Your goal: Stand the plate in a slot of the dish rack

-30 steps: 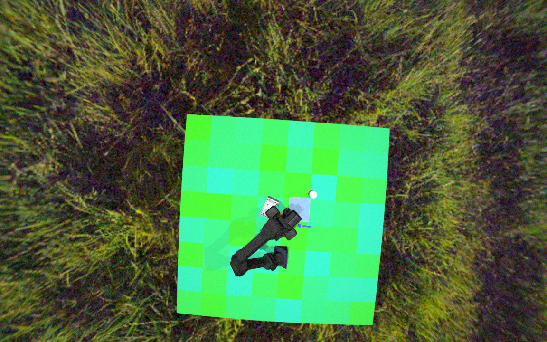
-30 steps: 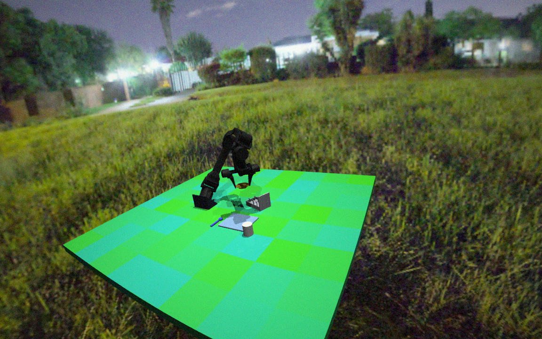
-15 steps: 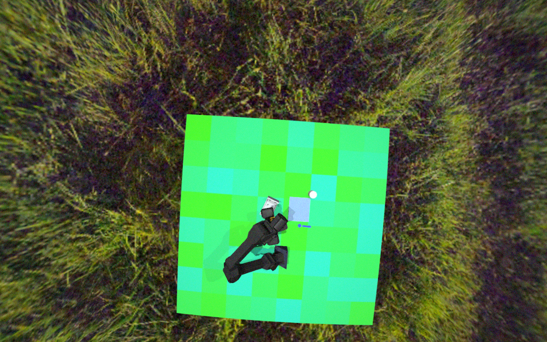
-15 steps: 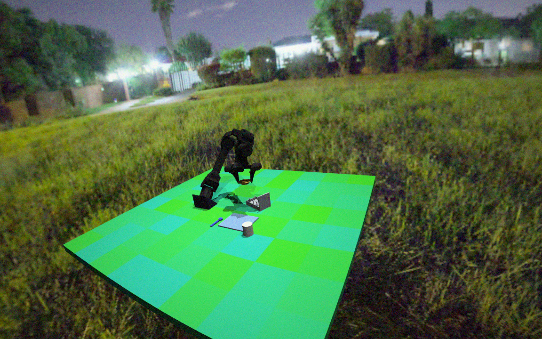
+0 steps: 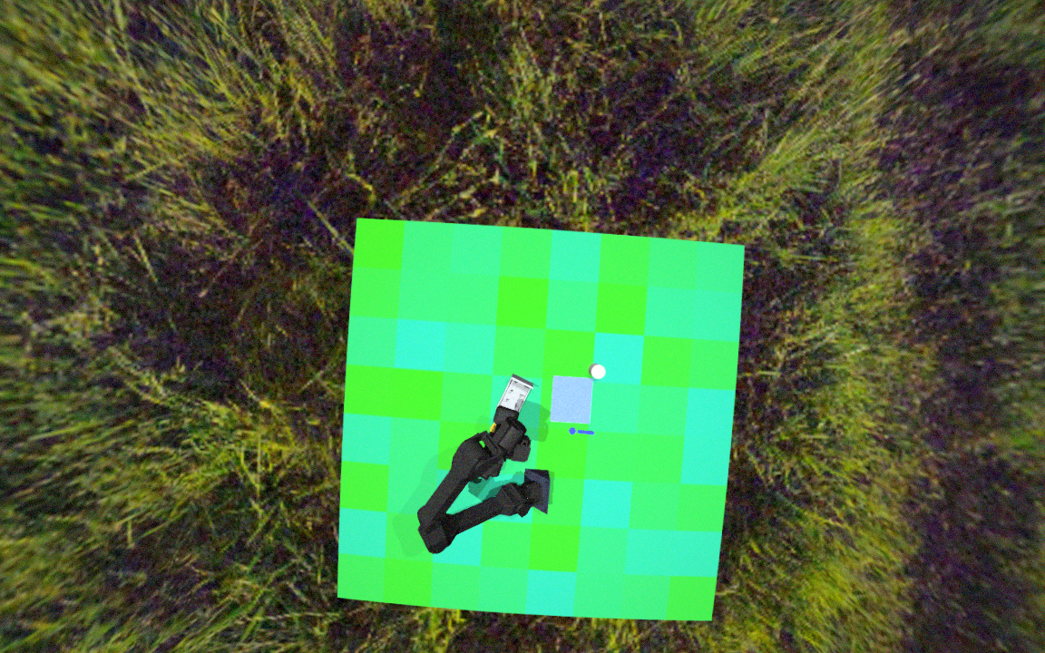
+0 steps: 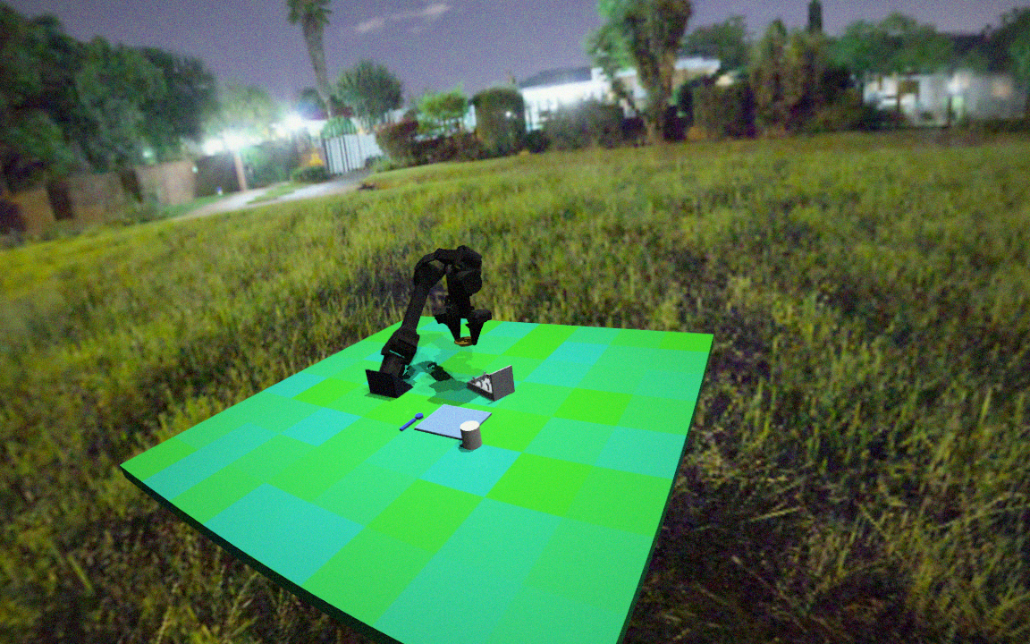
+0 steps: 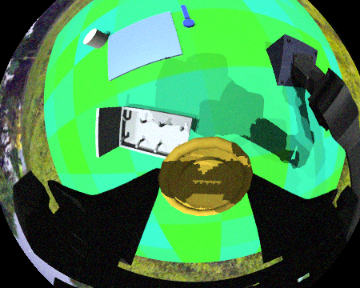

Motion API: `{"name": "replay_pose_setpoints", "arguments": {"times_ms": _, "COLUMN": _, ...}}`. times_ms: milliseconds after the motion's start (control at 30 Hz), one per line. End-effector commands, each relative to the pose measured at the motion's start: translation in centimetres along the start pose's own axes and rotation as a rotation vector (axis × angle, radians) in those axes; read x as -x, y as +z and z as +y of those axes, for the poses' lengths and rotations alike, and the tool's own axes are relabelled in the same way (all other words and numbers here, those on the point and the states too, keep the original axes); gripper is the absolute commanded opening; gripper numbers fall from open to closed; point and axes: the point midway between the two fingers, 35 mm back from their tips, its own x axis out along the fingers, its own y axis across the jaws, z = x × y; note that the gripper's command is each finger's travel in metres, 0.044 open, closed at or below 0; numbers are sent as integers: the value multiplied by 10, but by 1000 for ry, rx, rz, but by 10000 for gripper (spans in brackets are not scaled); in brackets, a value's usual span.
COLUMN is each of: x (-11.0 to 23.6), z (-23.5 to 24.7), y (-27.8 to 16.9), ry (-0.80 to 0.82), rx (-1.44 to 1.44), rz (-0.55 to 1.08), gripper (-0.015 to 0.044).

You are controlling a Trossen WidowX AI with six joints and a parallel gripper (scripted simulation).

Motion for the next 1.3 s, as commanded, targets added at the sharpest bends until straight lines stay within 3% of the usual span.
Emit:
{"name": "replay_pose_setpoints", "arguments": {"times_ms": 0, "x": -2, "z": -11, "y": -7, "ry": -1, "rx": -109, "rz": 6, "gripper": 0}}
{"name": "replay_pose_setpoints", "arguments": {"times_ms": 233, "x": -5, "z": -14, "y": -8, "ry": -5, "rx": -123, "rz": -8, "gripper": 0}}
{"name": "replay_pose_setpoints", "arguments": {"times_ms": 1267, "x": -66, "z": -28, "y": 37, "ry": -32, "rx": 324, "rz": -644, "gripper": 0}}
